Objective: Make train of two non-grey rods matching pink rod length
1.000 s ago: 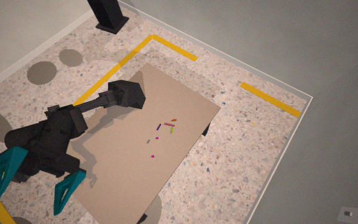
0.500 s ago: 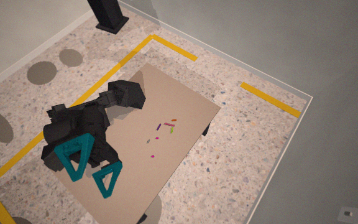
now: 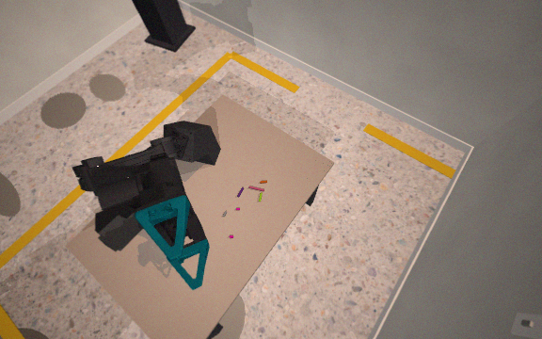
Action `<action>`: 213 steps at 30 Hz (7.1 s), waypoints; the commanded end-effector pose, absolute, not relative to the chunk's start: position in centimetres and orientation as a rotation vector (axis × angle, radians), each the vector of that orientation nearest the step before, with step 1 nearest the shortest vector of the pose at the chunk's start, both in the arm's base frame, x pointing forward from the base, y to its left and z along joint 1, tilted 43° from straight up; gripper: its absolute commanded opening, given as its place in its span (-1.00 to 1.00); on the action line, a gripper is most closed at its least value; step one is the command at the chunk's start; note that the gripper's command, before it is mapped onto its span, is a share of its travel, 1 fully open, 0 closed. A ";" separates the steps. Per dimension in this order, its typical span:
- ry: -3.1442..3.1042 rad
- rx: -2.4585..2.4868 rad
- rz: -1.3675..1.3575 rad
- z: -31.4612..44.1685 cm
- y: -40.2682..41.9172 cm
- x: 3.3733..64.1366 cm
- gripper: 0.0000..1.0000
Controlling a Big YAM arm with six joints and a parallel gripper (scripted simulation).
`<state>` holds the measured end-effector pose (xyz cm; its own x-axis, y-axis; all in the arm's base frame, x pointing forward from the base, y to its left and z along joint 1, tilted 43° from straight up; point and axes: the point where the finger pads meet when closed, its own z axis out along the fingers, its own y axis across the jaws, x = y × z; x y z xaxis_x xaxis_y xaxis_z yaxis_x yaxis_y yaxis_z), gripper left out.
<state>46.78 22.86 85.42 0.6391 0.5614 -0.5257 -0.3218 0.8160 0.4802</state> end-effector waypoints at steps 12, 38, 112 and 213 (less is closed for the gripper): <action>0.815 0.303 0.357 81.7 23.9 50.8 1.00; 0.828 0.280 0.279 82.0 23.3 51.0 1.00; 1.083 0.095 -0.078 68.9 25.4 61.1 1.00; 1.369 -0.232 -0.554 51.7 23.2 68.8 1.00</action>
